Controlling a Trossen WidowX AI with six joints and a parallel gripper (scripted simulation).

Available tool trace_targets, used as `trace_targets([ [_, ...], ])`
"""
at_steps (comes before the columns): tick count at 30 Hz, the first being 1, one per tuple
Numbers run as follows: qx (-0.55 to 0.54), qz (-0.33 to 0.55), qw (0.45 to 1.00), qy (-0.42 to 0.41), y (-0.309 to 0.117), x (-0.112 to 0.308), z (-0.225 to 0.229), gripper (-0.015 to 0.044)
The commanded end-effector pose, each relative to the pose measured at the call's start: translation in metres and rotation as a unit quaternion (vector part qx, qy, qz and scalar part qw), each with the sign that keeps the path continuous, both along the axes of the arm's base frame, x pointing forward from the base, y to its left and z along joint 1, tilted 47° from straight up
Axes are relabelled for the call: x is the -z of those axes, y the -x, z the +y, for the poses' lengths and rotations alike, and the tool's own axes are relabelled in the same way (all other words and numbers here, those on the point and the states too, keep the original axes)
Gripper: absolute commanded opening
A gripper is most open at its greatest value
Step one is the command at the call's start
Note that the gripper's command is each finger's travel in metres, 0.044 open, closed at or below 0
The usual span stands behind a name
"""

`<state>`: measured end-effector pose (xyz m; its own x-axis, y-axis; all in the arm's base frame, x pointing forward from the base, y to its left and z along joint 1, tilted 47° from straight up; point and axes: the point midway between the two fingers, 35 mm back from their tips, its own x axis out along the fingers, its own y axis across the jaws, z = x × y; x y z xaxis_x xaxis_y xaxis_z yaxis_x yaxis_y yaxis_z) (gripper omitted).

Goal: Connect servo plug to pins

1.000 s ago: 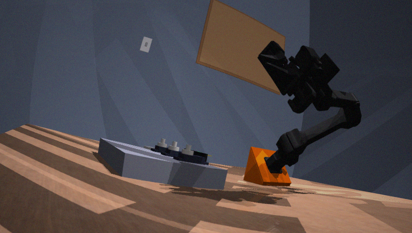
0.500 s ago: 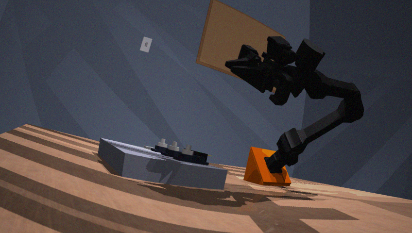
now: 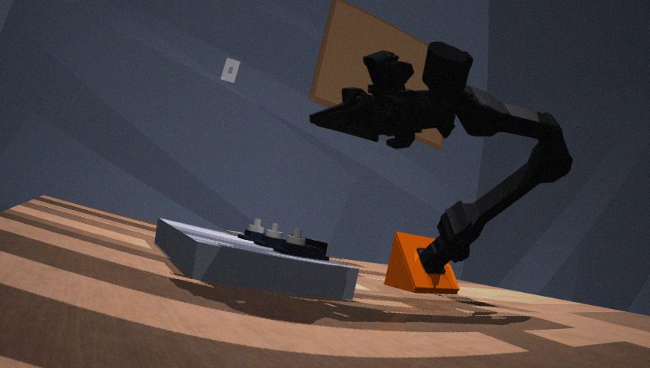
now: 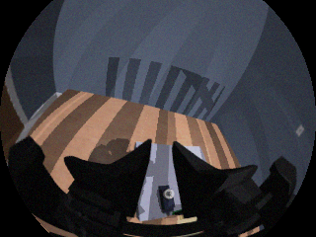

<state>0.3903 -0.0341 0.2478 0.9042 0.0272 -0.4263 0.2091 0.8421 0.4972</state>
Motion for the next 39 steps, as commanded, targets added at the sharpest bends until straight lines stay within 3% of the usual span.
trace_targets([
  [1,0.017,0.041,0.998,-0.046,-0.009,0.017,-0.007,0.0115],
  [20,0.125,0.204,0.940,-0.242,-0.030,0.083,-0.037,0.0115],
  [39,0.267,0.342,0.799,-0.416,-0.033,0.150,-0.067,0.0115],
])
